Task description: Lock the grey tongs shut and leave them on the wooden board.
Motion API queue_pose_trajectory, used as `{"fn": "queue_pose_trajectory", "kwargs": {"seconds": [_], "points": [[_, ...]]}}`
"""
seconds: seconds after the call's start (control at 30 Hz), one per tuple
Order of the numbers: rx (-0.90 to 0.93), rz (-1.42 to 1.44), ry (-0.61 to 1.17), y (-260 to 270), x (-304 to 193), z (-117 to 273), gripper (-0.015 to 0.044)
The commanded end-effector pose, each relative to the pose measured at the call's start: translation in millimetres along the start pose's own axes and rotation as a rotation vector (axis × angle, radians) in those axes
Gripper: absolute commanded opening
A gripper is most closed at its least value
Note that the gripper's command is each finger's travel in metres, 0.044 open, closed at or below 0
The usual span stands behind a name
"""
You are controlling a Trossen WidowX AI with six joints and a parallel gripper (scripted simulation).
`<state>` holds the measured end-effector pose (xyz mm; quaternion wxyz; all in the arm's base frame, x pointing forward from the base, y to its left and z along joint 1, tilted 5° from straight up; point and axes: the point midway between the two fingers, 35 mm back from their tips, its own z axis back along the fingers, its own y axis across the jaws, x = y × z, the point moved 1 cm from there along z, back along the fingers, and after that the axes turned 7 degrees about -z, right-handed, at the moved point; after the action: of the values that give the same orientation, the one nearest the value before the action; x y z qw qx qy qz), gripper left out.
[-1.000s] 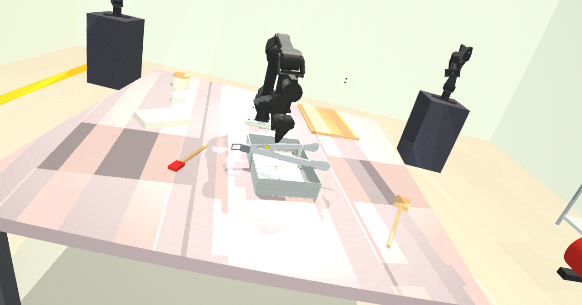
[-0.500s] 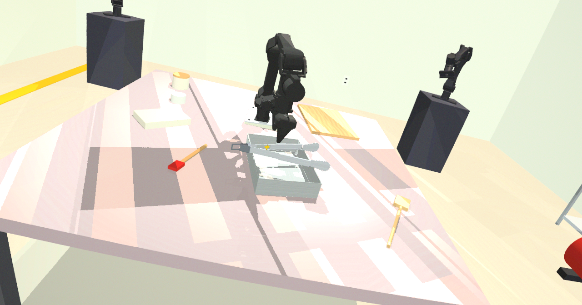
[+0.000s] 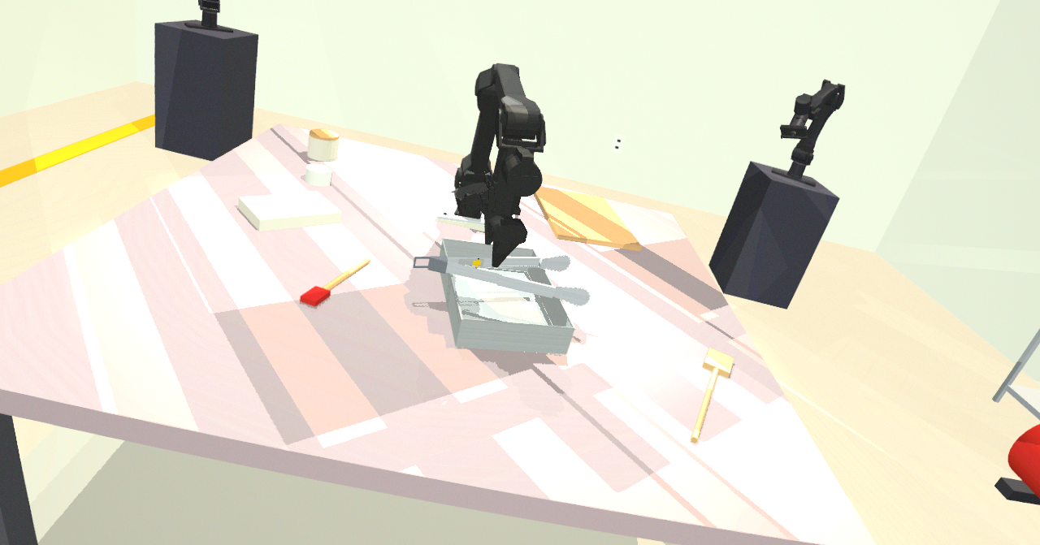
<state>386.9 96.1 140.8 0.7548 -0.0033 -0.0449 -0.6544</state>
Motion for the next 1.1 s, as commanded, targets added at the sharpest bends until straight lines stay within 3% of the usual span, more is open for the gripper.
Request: {"fn": "queue_pose_trajectory", "kwargs": {"seconds": [0.0,1.07], "points": [[-0.002,0.001,-0.006,0,1,-9,0.044],[-0.002,0.001,-0.006,-2,0,-61,0.044]]}}
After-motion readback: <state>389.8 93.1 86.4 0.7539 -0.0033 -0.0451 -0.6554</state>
